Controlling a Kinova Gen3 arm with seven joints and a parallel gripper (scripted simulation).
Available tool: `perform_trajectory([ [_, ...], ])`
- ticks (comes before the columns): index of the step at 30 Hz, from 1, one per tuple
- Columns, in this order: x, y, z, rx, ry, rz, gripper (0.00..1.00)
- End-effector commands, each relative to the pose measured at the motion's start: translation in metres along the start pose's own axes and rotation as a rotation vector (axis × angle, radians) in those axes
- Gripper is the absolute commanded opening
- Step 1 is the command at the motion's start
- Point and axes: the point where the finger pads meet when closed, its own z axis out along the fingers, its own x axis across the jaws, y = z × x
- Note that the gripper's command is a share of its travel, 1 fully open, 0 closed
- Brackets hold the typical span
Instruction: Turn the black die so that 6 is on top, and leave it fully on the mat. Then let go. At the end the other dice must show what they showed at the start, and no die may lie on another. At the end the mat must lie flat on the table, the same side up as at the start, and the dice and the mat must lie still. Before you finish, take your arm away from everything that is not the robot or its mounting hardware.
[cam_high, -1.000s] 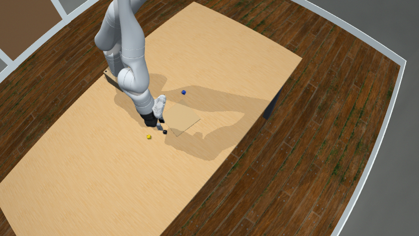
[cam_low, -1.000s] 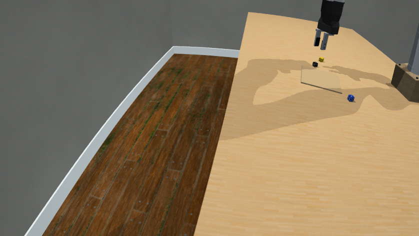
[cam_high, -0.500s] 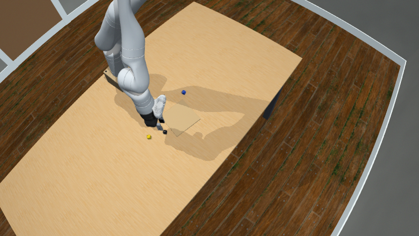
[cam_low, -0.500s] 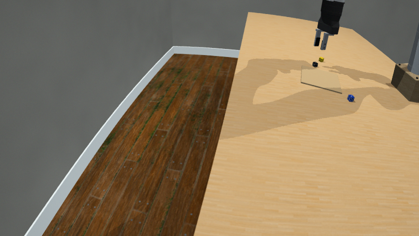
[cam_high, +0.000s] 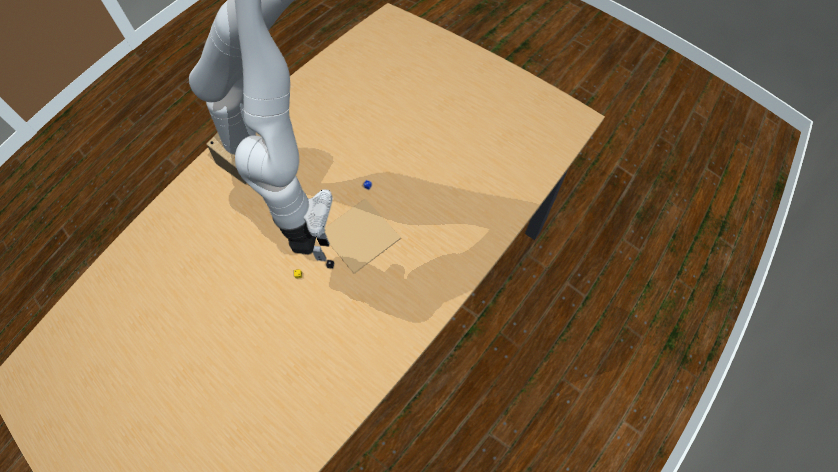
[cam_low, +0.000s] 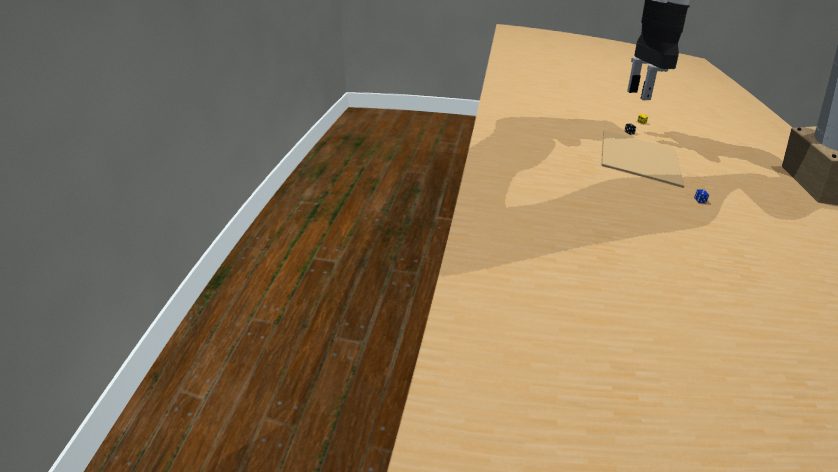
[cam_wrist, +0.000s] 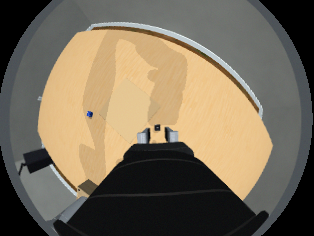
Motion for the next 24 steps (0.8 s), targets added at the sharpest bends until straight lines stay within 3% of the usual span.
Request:
perform_trajectory([
  [1,0.000,0.000,0.000,0.001,0.001,0.001,0.64],
  [24,0.000,0.000,0.023,0.001,0.001,0.000,0.64],
])
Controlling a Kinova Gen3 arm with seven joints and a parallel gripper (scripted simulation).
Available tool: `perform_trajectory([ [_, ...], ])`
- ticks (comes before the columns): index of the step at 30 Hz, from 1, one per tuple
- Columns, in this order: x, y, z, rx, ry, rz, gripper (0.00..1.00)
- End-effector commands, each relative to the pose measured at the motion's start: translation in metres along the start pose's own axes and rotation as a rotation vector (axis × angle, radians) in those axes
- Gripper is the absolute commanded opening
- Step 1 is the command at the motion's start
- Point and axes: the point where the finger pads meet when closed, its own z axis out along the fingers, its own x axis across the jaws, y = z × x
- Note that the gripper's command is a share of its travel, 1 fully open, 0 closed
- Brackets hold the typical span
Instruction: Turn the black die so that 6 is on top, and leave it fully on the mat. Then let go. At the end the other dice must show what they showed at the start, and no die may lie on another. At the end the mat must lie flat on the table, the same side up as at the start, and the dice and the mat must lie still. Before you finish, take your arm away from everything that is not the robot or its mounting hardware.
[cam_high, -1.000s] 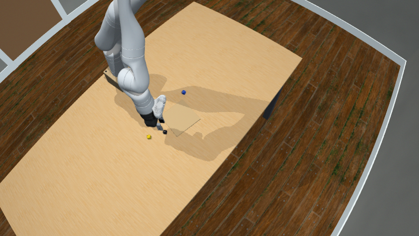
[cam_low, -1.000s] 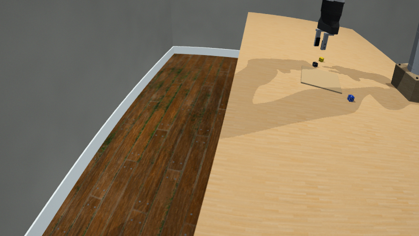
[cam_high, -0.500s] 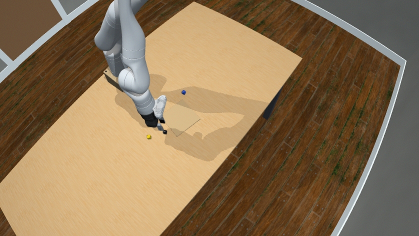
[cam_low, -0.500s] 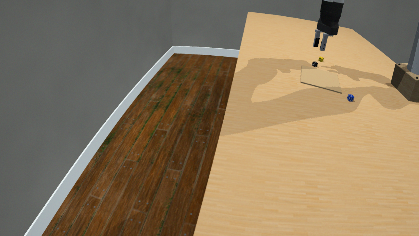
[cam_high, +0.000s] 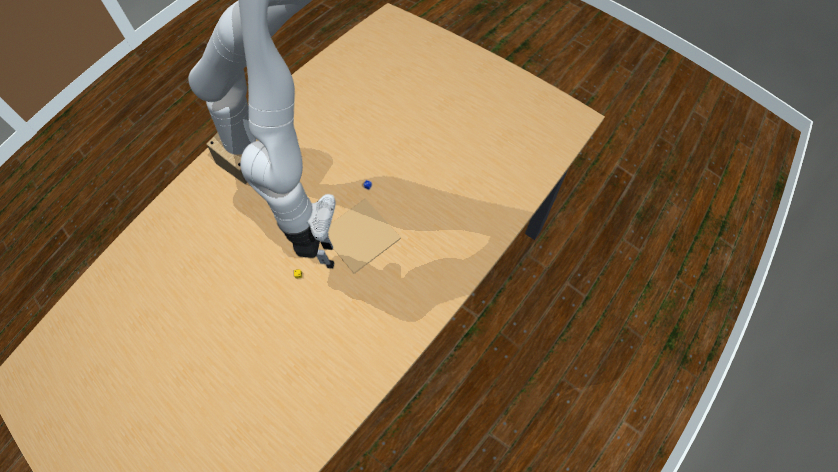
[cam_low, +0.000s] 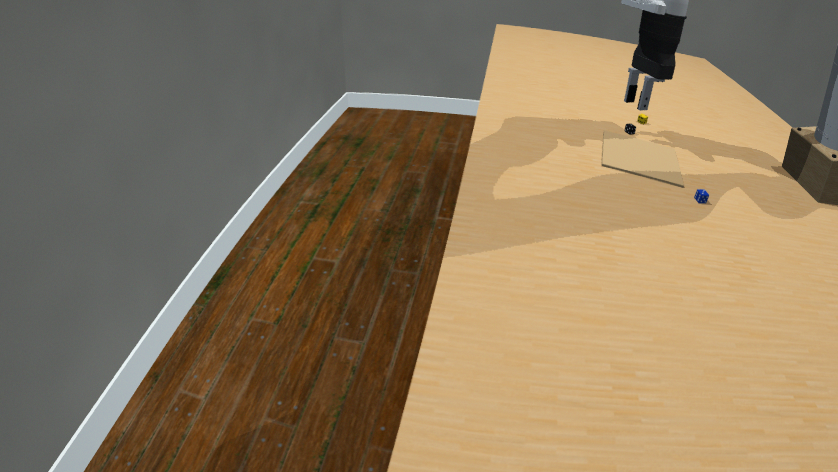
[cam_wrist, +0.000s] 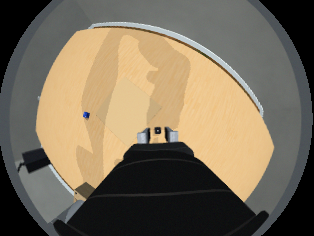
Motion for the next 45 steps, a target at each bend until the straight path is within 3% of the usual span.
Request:
perform_trajectory([
  [1,0.001,0.004,0.005,-0.008,-0.002,0.008,0.64],
  [22,0.001,0.005,0.030,-0.008,-0.002,0.008,0.64],
  [45,0.001,0.005,0.033,-0.008,-0.002,0.008,0.64],
])
